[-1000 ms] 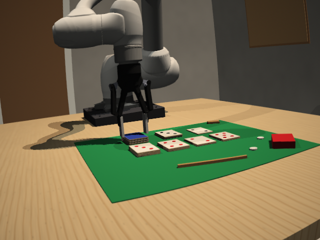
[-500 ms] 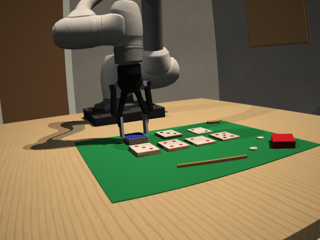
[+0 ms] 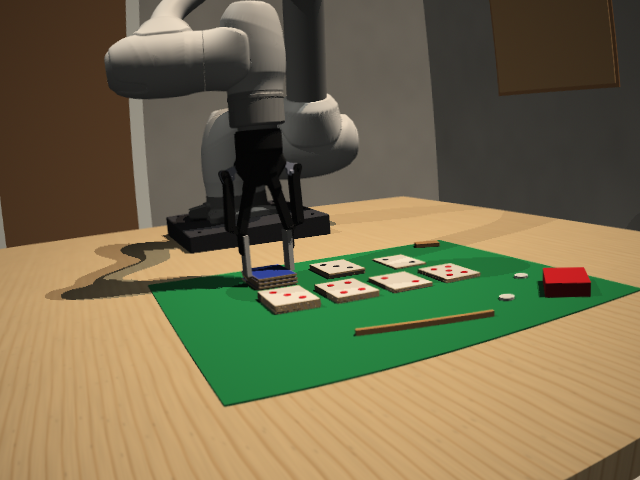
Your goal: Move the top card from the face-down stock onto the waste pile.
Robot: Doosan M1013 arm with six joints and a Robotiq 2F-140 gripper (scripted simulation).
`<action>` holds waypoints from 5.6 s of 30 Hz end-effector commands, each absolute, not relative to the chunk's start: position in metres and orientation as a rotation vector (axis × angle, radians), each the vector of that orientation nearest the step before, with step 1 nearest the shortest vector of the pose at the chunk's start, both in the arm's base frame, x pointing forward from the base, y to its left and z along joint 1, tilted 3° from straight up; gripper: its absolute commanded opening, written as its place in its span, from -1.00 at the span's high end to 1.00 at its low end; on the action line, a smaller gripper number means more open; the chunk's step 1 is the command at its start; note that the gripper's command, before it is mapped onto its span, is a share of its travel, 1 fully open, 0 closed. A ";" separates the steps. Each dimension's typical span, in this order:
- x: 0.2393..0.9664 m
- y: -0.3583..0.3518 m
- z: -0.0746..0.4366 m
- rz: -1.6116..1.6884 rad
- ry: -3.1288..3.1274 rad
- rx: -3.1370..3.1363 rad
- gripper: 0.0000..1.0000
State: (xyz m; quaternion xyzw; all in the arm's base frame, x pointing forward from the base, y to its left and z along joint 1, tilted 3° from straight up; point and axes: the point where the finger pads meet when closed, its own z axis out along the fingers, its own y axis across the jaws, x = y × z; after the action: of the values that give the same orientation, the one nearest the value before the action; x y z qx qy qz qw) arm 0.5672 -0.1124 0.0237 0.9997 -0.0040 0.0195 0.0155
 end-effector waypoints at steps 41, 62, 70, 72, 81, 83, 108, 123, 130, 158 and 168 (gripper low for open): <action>0.567 -0.112 0.024 0.061 -0.013 3.110 0.15; 0.566 -0.111 0.064 0.061 -0.013 3.110 0.15; 0.566 -0.111 0.064 0.061 -0.013 3.110 0.15; 0.566 -0.111 0.064 0.061 -0.013 3.110 0.15; 0.566 -0.099 0.063 0.061 -0.016 3.110 0.15; 0.566 -0.090 0.063 0.061 -0.018 3.110 0.15; 0.569 0.006 0.060 0.061 -0.042 3.110 0.15; 0.569 0.008 0.060 0.061 -0.043 3.110 0.15; 0.569 0.008 0.059 0.061 -0.043 3.110 0.15; 0.571 0.007 0.023 0.061 -0.043 3.110 0.15; 0.571 0.007 0.020 0.061 -0.043 3.110 0.15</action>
State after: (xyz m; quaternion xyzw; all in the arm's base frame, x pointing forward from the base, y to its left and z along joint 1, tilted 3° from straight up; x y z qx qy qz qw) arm 0.5708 0.0066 0.0204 0.9996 -0.0138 0.0197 0.0153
